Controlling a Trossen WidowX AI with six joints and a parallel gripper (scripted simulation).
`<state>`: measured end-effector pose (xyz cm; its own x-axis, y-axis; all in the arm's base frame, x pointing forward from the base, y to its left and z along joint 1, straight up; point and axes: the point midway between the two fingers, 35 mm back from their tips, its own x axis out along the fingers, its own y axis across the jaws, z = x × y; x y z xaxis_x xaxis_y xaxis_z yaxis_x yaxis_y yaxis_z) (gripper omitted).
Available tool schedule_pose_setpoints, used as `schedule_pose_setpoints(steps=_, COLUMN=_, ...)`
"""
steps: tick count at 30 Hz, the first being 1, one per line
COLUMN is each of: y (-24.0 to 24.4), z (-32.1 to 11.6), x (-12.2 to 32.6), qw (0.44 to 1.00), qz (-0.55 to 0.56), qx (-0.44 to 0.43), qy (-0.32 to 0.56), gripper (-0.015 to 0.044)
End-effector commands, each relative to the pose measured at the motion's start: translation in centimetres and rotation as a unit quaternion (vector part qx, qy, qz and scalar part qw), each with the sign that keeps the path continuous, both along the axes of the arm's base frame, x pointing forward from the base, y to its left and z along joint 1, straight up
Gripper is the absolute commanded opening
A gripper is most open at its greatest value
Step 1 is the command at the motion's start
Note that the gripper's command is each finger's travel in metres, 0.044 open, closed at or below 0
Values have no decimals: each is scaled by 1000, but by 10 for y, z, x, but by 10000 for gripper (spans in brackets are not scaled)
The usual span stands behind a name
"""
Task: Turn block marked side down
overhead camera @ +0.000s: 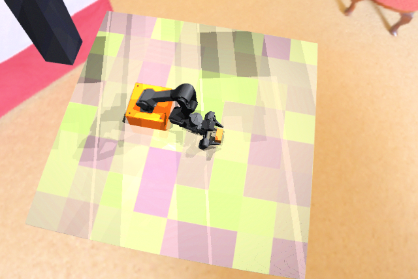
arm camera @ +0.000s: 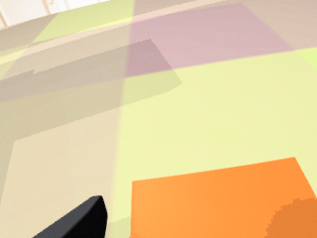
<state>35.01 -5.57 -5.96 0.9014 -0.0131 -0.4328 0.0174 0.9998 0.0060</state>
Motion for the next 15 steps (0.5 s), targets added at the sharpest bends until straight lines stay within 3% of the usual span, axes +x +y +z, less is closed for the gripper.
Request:
schedule_pose_setpoints(steps=1, y=0, z=0, x=-1, qw=1000, qz=0, qx=3, qy=1, gripper=440)
schedule_pose_setpoints(steps=15, y=-2, z=2, x=6, qw=1000, qz=-3, qx=5, qy=21, gripper=440)
